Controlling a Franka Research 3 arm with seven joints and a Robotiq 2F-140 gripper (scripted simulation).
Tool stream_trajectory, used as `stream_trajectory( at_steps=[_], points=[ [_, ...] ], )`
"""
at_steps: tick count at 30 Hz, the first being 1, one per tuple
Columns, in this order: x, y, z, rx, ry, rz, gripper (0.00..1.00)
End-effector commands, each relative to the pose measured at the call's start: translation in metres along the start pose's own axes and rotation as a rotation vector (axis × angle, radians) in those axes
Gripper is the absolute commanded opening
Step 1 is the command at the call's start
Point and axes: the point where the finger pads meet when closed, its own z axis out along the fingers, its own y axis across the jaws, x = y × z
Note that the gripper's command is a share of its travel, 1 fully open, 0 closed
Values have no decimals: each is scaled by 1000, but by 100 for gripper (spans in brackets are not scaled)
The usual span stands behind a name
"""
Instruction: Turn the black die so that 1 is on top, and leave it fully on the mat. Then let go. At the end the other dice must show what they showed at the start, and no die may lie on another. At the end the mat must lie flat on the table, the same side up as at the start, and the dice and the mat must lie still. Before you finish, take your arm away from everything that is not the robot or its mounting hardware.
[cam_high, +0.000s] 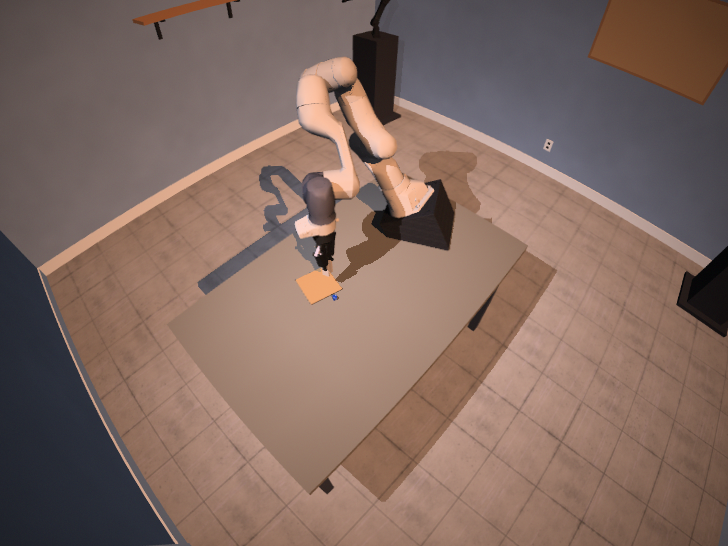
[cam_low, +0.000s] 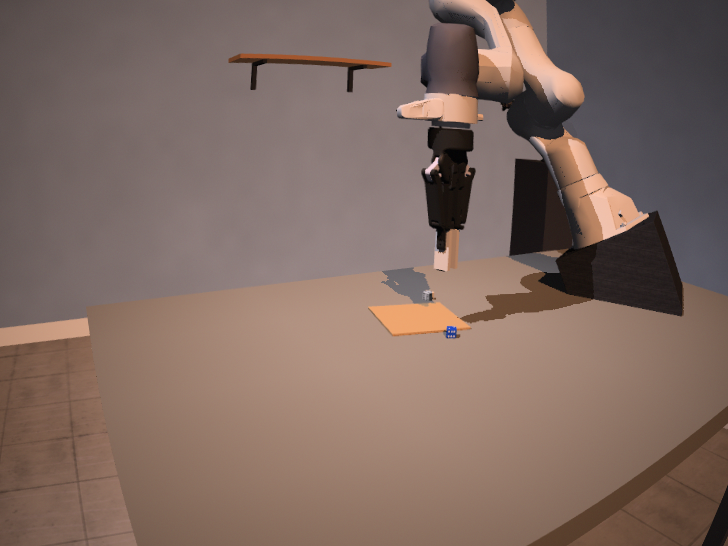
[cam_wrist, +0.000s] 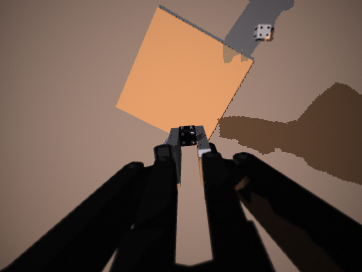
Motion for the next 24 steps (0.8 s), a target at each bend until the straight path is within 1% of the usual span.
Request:
stream_trajectory(
  at_steps=[1, 3, 4, 18, 20, 24],
  points=[
    [3, -3, -2, 6, -2, 173, 7],
    [3, -3, -2, 6, -2, 173, 7],
    [4, -4, -2, 6, -2, 222, 7],
    [13, -5, -2, 6, -2, 469, 7],
    [13, -5, -2, 6, -2, 469, 7],
    [16, -6, -2, 6, -1, 567, 7]
  ],
)
